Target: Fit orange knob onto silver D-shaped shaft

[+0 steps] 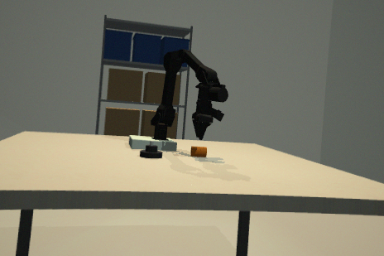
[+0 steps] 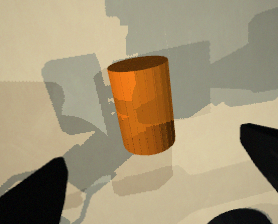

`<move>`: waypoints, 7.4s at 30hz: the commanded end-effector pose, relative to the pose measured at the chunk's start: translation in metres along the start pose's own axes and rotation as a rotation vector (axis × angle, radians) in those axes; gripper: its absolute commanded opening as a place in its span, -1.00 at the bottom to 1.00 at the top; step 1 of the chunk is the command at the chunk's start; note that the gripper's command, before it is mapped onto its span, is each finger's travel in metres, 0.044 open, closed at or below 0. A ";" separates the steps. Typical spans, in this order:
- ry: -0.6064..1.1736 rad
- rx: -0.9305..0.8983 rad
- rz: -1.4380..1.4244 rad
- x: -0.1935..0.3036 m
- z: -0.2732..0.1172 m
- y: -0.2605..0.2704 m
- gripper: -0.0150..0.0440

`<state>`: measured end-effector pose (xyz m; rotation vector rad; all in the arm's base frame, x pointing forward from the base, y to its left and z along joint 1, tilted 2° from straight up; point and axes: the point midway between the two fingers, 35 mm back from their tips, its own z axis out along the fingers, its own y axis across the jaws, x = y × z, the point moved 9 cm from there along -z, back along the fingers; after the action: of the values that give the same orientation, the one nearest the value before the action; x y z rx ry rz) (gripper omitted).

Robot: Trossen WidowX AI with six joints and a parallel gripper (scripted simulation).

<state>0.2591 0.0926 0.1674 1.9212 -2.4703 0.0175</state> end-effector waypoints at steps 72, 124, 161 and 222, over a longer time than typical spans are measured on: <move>0.286 0.014 -0.011 -0.044 0.066 0.001 0.28; -0.415 0.013 -0.017 0.060 0.054 -0.001 0.11; -0.895 0.011 -0.019 0.128 0.088 -0.001 0.11; -0.901 0.012 -0.019 0.133 0.008 0.000 1.00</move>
<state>0.2286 -0.0365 0.1450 2.2924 -2.8939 -1.0560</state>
